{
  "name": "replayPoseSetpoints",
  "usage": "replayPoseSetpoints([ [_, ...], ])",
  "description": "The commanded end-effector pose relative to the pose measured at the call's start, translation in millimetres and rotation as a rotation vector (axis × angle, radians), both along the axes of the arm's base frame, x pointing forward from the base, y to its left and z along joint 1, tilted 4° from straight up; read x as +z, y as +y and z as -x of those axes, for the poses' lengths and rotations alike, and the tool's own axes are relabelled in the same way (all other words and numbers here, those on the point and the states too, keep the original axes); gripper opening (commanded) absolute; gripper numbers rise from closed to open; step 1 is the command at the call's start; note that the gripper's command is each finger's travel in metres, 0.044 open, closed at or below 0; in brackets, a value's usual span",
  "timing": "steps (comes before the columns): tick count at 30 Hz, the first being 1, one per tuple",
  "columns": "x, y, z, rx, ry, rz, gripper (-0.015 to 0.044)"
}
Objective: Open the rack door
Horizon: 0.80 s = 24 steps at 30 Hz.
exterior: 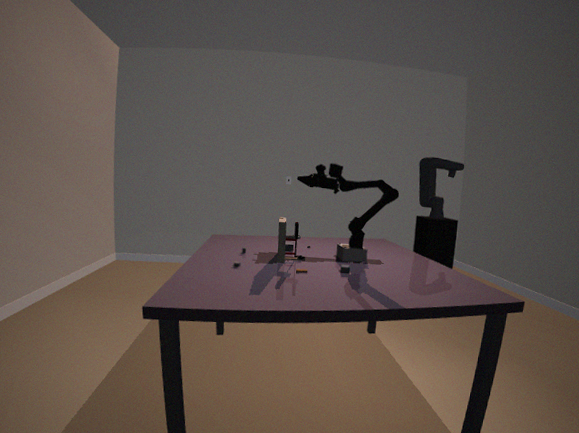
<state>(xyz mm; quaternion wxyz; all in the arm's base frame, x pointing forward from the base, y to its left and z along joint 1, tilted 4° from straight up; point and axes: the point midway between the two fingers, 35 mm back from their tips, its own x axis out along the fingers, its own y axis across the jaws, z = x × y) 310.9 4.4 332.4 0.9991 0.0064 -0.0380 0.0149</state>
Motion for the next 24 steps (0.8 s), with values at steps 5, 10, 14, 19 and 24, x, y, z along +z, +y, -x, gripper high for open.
replayPoseSetpoints([
  [5, -9.8, 4.0, -12.1, 0.011, 0.095, -0.009, 0.0286],
  [10, -25.0, 10.1, -26.8, 0.026, 0.231, -0.019, 0.0286],
  [14, -37.8, 15.3, -36.4, 0.036, 0.340, -0.026, 0.0286],
  [19, -54.3, 22.1, -45.6, 0.046, 0.476, -0.030, 0.0286],
  [24, -70.9, 29.0, -51.8, 0.054, 0.613, -0.031, 0.0286],
])
